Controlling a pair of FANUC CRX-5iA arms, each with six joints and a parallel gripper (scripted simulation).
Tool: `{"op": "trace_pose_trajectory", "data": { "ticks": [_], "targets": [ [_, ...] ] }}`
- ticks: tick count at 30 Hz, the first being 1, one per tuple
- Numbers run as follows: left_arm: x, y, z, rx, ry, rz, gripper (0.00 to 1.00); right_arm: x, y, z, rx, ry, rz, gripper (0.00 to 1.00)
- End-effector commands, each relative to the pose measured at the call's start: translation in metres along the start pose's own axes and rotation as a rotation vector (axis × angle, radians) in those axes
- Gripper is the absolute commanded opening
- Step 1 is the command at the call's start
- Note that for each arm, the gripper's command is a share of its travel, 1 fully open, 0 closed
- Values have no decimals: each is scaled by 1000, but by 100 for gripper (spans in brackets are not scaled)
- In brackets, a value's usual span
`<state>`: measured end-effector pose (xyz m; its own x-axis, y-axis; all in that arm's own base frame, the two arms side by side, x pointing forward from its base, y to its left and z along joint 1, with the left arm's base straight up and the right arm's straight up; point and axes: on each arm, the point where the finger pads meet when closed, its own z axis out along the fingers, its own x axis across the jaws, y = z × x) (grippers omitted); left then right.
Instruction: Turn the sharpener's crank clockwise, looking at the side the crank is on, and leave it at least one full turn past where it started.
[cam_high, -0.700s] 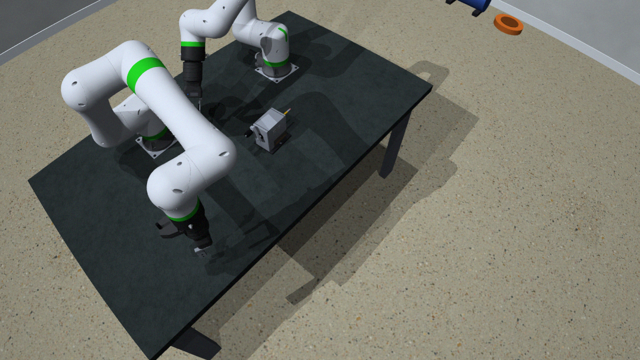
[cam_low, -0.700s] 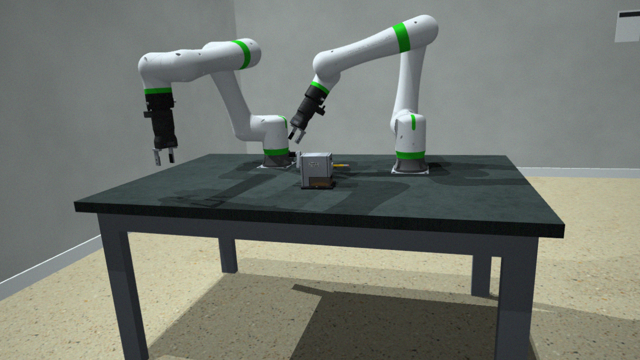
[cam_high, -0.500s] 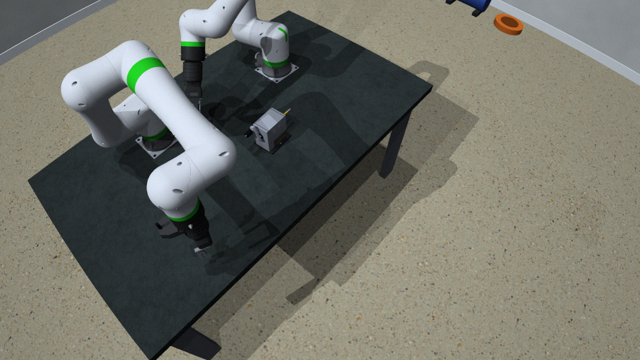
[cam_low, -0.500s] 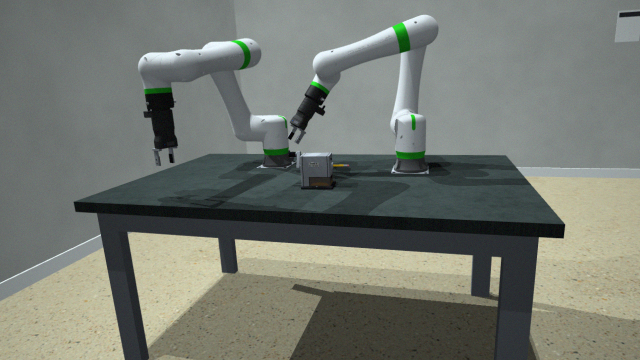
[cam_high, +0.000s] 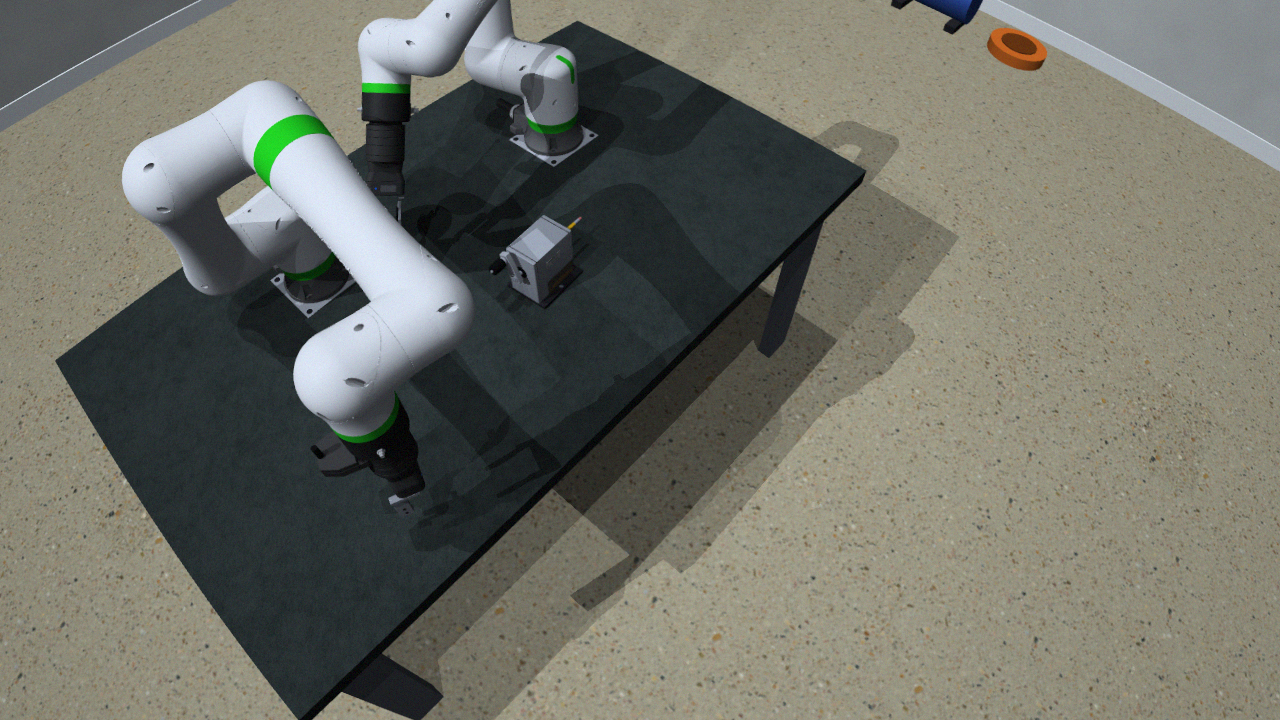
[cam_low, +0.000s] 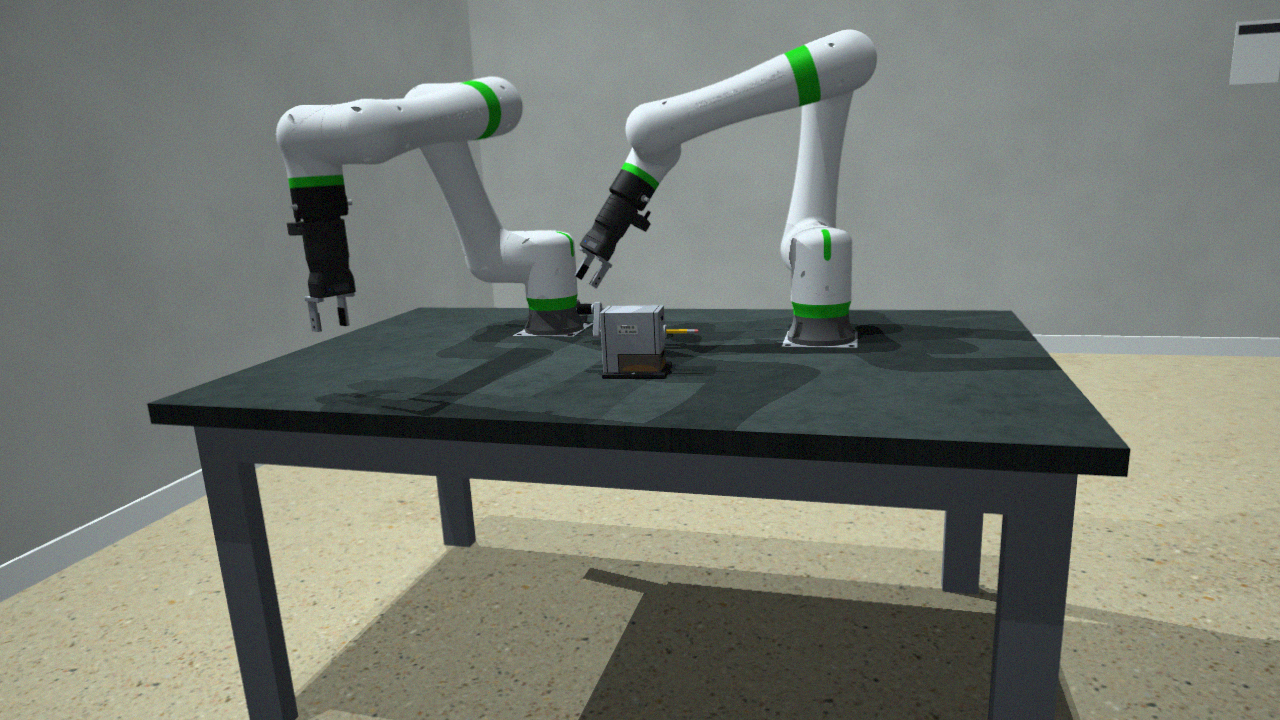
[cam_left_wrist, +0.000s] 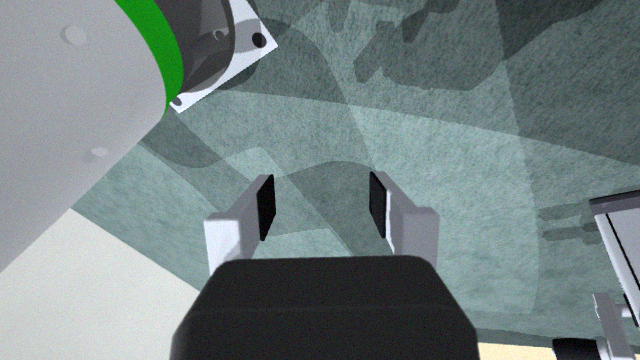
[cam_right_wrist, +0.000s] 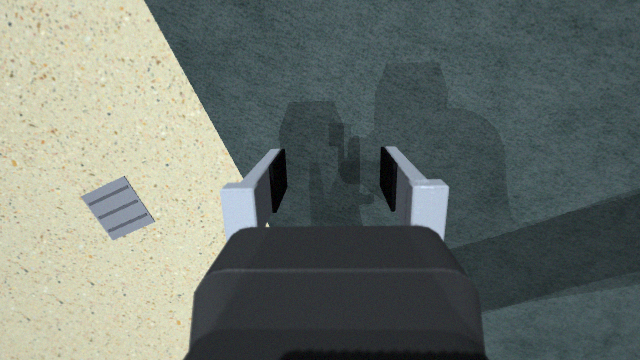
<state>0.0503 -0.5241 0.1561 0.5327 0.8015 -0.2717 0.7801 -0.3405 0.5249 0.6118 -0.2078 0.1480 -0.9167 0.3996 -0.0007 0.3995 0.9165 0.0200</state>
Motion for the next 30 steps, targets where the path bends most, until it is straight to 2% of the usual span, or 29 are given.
{"op": "trace_pose_trajectory", "data": {
  "ticks": [1,30],
  "targets": [
    [-1,1,-1,-1,-2,-1,100,-1,0,-2,0,-3,0,100],
    [2,4,1,-2,4,-5,100,-1,0,-2,0,-3,0,100]
  ]
}}
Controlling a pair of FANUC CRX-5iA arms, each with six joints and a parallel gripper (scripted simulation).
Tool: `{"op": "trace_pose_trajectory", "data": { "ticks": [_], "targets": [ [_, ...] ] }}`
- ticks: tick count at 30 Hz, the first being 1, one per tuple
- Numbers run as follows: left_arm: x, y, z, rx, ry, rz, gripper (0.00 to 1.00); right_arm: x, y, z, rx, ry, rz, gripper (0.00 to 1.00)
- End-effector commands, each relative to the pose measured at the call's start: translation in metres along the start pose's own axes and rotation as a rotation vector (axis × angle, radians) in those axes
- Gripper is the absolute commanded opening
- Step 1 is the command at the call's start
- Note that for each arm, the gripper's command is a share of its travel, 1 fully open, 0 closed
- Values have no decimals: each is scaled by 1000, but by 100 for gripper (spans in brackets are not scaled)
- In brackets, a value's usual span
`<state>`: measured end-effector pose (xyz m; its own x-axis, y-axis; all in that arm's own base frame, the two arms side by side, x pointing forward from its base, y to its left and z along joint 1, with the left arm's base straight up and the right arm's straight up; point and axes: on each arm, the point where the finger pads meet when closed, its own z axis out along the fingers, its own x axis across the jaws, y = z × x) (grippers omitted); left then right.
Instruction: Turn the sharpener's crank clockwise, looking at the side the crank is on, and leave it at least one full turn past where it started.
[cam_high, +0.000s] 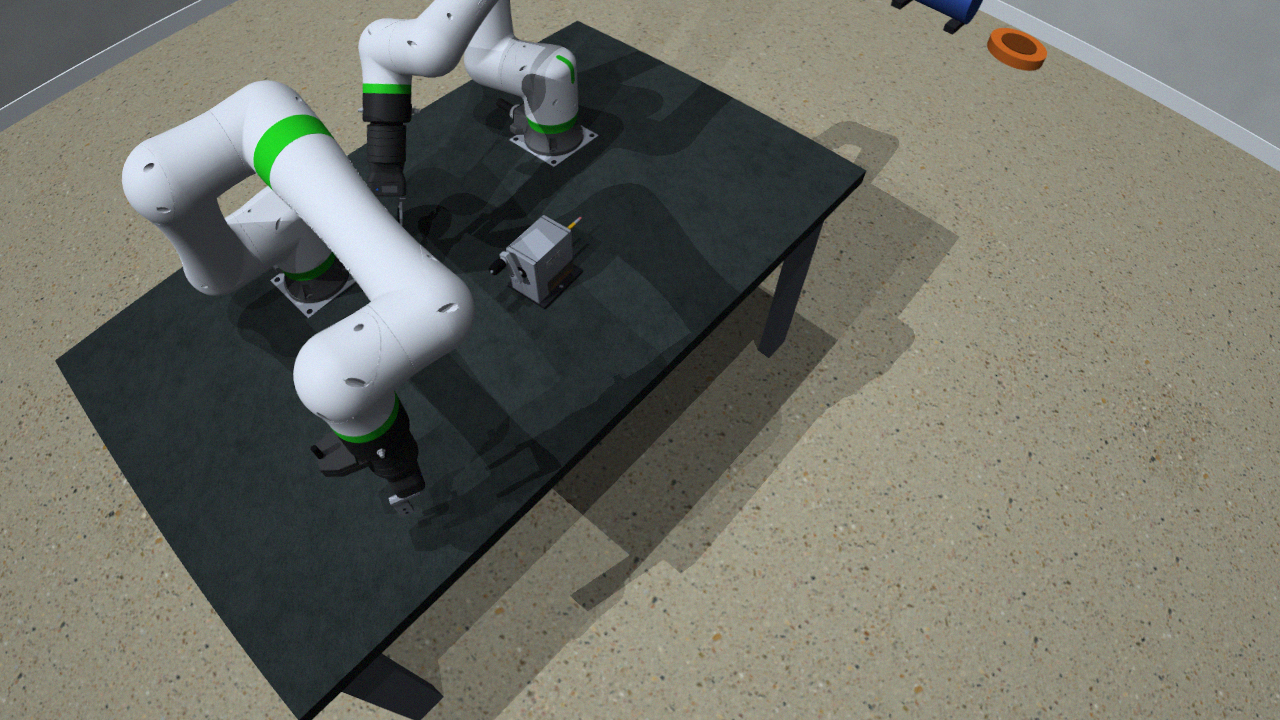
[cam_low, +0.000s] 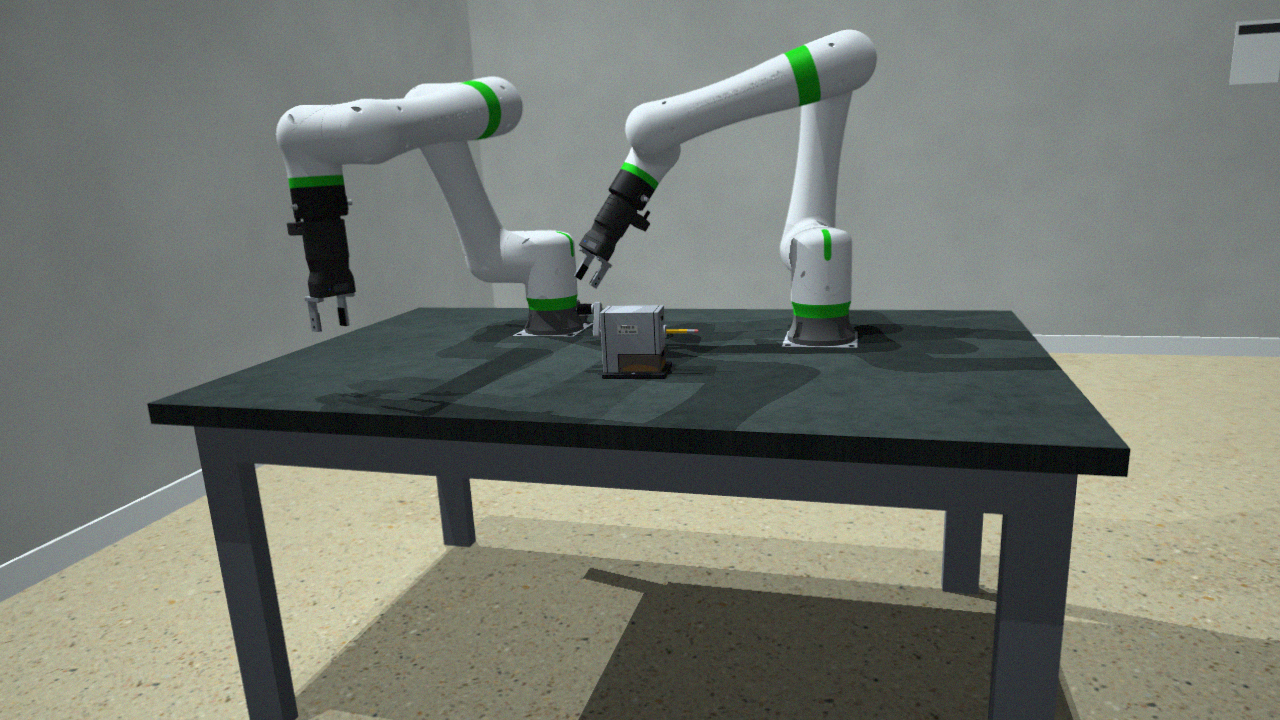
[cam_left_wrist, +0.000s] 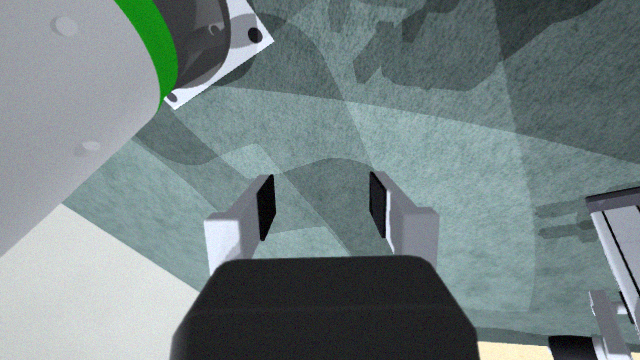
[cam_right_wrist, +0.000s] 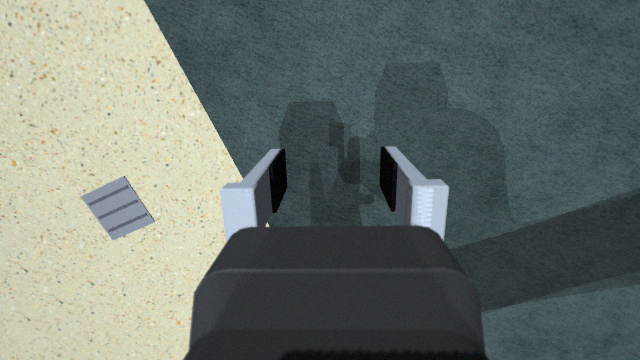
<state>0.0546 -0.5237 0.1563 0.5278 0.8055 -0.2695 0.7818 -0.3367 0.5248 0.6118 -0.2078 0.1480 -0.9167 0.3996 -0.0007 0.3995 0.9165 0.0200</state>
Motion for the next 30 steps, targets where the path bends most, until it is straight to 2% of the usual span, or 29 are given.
{"op": "trace_pose_trajectory", "data": {
  "ticks": [1,30],
  "targets": [
    [0,1,0,-1,0,-2,100,-1,0,-2,0,-3,0,100],
    [15,20,5,-7,31,-26,100,-1,0,-2,0,-3,0,100]
  ]
}}
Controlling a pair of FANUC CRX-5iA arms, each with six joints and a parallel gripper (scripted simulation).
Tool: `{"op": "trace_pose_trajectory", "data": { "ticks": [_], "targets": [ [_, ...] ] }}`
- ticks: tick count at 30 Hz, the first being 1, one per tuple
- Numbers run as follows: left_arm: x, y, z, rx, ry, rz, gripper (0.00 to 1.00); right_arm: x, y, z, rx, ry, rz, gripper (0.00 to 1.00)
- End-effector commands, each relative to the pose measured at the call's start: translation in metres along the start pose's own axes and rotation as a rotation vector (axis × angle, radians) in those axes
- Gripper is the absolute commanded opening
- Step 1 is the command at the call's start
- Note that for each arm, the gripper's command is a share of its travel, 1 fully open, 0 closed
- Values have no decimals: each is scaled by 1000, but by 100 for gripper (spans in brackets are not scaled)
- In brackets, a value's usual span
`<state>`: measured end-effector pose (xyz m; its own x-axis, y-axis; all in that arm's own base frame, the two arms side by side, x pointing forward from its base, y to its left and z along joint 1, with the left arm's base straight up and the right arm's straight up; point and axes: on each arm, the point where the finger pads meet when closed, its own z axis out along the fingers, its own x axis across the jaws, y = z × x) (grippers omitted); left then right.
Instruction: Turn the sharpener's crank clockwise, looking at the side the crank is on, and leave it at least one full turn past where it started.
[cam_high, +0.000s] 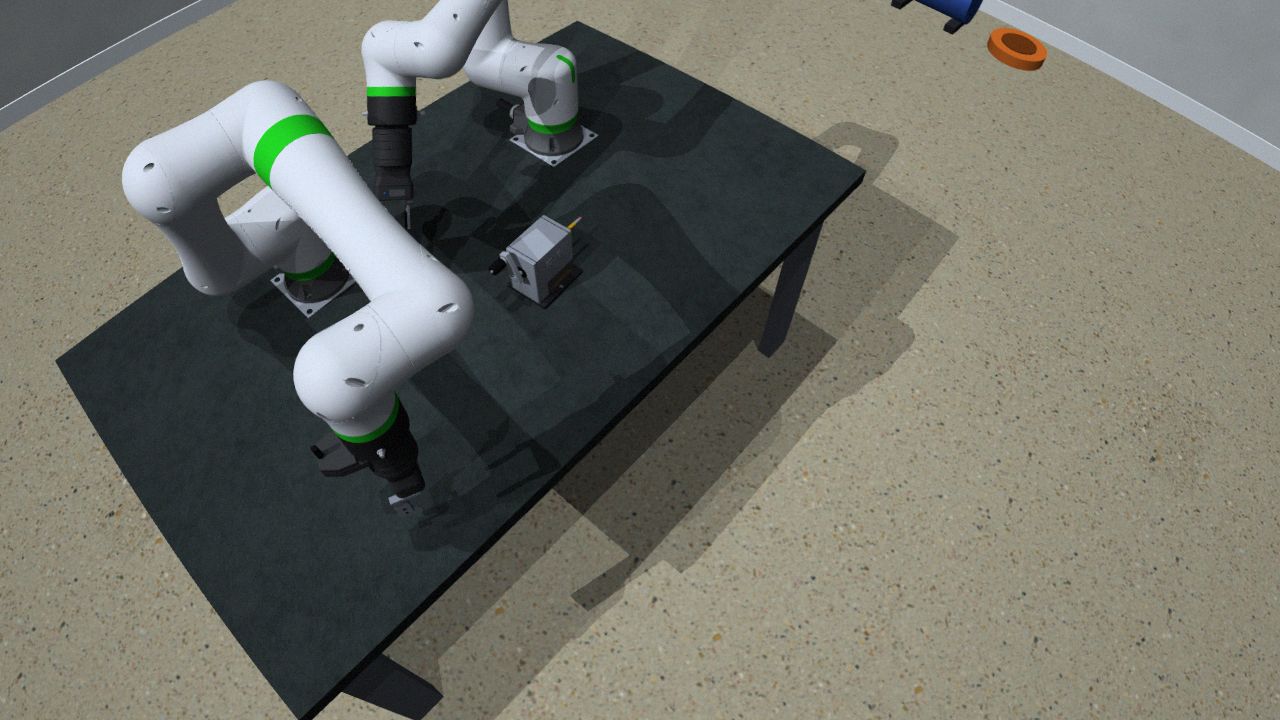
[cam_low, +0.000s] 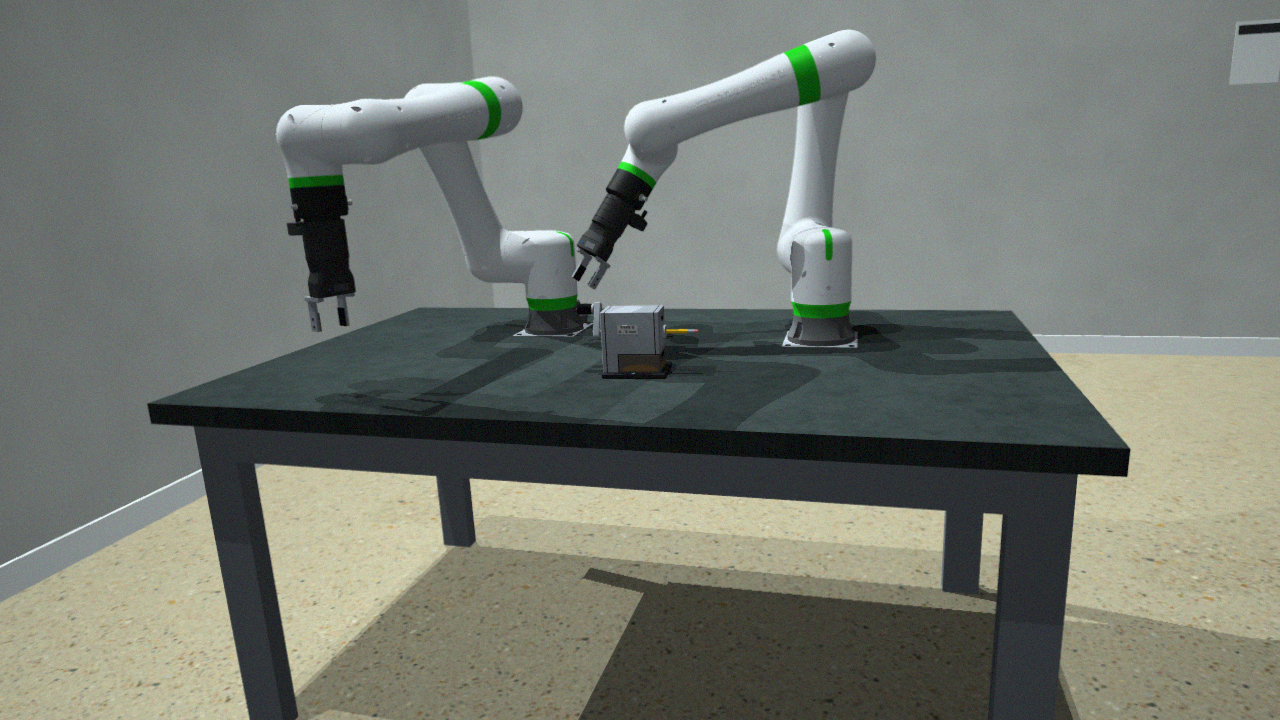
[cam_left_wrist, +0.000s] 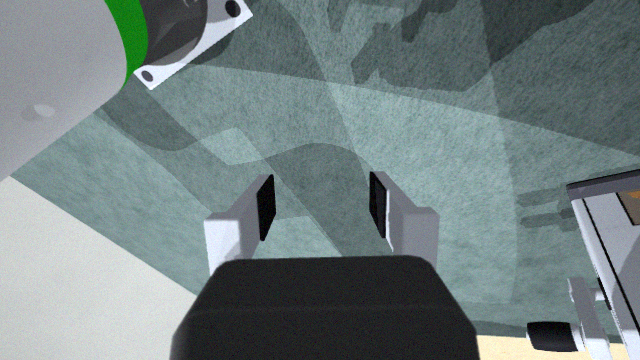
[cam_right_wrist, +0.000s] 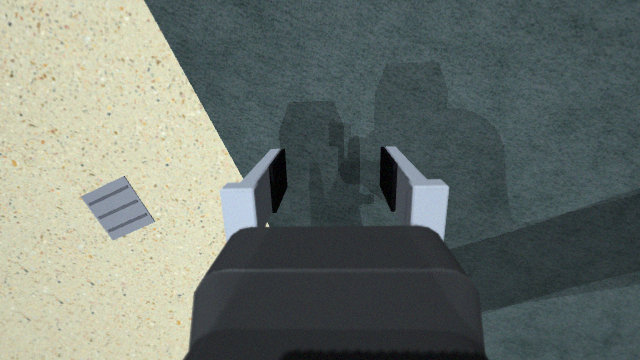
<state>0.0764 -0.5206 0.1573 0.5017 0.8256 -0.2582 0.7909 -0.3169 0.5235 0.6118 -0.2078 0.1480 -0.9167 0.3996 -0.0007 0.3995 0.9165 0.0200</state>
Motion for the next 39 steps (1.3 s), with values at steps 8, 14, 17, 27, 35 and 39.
{"op": "trace_pose_trajectory", "data": {
  "ticks": [8,14,17,27,35,39],
  "targets": [
    [8,11,3,-4,15,-14,100,-1,0,-2,0,-3,0,100],
    [15,19,5,-6,29,-24,100,-1,0,-2,0,-3,0,100],
    [19,23,6,-7,36,-30,100,-1,0,-2,0,-3,0,100],
    [31,37,10,-11,59,-48,100,-1,0,-2,0,-3,0,100],
    [46,52,13,-14,86,-69,100,-1,0,-2,0,-3,0,100],
    [50,56,14,-15,93,-75,100,-1,0,-2,0,-3,0,100]
  ]
}}
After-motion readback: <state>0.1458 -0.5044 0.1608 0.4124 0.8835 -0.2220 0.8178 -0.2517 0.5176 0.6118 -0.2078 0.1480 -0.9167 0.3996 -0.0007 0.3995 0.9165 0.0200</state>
